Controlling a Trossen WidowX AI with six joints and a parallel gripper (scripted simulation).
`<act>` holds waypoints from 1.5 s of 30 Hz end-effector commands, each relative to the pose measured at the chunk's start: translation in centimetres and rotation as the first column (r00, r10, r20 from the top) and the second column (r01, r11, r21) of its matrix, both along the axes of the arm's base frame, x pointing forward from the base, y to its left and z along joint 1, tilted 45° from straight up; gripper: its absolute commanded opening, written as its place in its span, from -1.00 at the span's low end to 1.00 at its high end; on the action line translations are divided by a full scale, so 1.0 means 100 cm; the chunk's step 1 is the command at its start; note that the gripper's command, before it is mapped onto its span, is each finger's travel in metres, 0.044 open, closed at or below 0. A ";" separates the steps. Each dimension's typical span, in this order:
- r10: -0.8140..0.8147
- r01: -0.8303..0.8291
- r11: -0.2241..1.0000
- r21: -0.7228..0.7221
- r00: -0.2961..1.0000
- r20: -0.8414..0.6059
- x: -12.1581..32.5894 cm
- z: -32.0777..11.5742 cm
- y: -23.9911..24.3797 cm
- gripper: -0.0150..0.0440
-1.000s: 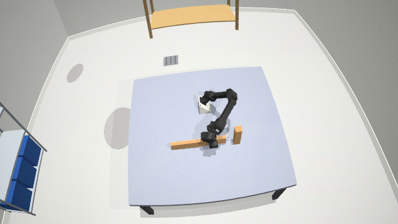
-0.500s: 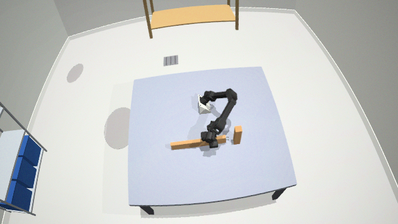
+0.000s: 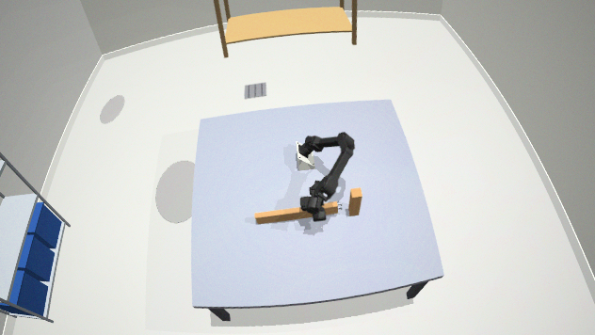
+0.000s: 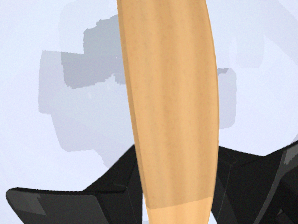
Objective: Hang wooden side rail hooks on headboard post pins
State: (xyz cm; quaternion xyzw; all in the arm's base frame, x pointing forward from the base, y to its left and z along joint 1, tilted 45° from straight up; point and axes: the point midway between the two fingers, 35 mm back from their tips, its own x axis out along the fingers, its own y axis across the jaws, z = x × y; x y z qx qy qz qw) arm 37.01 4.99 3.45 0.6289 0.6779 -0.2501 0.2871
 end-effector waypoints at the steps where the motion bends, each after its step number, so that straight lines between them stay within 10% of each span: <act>1: -0.004 0.004 1.000 -0.009 1.000 0.009 0.002 0.002 -0.003 -0.49; 45: -0.004 0.004 1.000 -0.009 1.000 0.009 0.002 0.005 0.001 -0.49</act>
